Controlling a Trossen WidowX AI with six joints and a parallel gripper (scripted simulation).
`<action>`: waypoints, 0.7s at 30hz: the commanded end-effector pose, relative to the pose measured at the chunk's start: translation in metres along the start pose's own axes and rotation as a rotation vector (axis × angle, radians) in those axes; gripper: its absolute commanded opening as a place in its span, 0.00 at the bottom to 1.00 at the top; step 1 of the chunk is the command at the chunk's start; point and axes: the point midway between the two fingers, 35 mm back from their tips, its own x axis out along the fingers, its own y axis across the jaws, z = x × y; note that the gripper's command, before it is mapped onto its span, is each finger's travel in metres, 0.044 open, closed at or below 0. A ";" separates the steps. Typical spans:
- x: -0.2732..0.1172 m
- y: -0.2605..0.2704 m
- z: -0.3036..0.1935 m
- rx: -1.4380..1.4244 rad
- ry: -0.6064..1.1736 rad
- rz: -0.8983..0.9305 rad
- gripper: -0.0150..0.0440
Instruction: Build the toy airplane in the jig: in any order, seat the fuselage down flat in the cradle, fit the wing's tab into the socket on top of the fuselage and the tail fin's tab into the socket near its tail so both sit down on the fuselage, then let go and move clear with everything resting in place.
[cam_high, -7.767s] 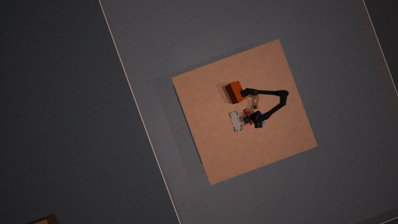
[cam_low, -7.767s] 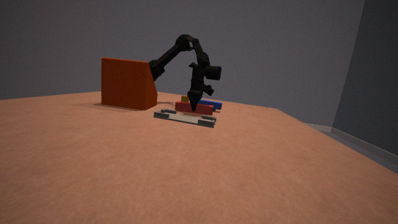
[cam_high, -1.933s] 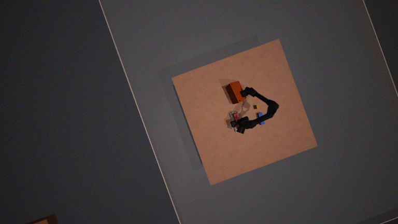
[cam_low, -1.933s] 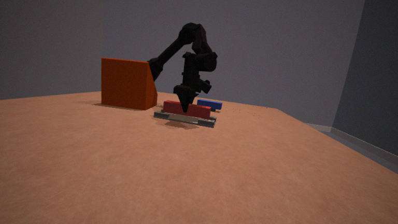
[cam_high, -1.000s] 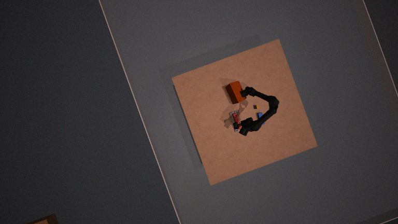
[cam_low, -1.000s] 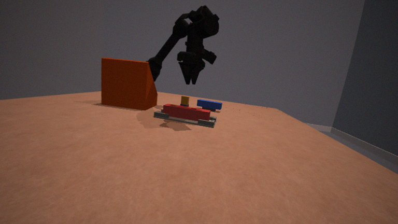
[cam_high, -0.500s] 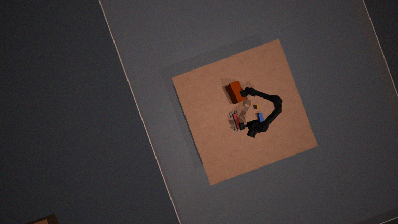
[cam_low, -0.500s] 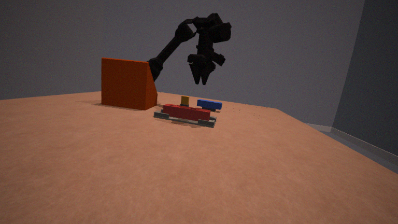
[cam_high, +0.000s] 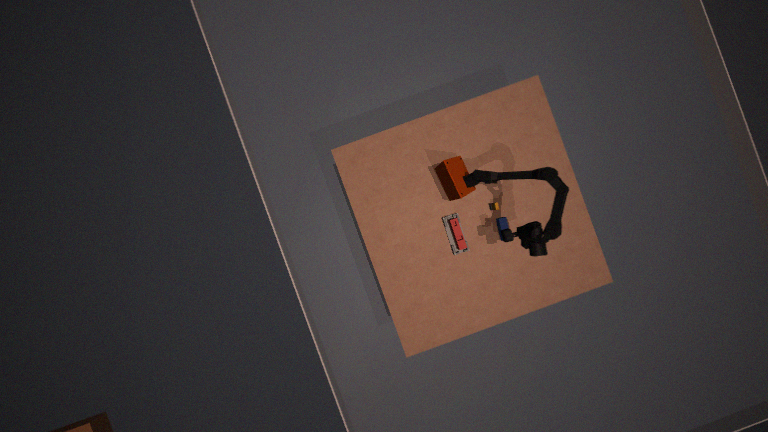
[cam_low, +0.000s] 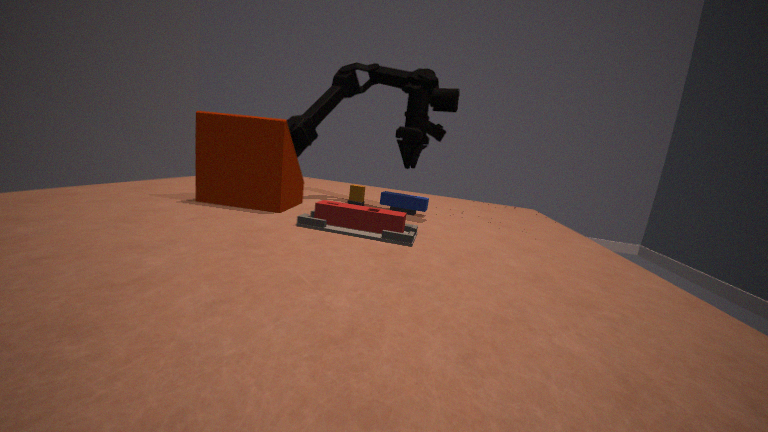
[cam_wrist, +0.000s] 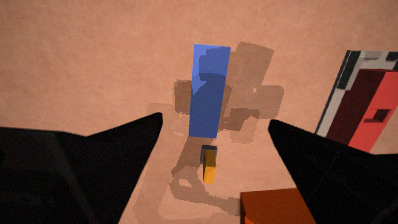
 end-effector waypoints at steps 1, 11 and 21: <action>0.003 0.005 -0.004 0.024 0.006 0.009 1.00; 0.049 0.006 -0.004 0.023 0.006 0.011 1.00; 0.064 0.007 -0.004 0.023 0.006 0.011 1.00</action>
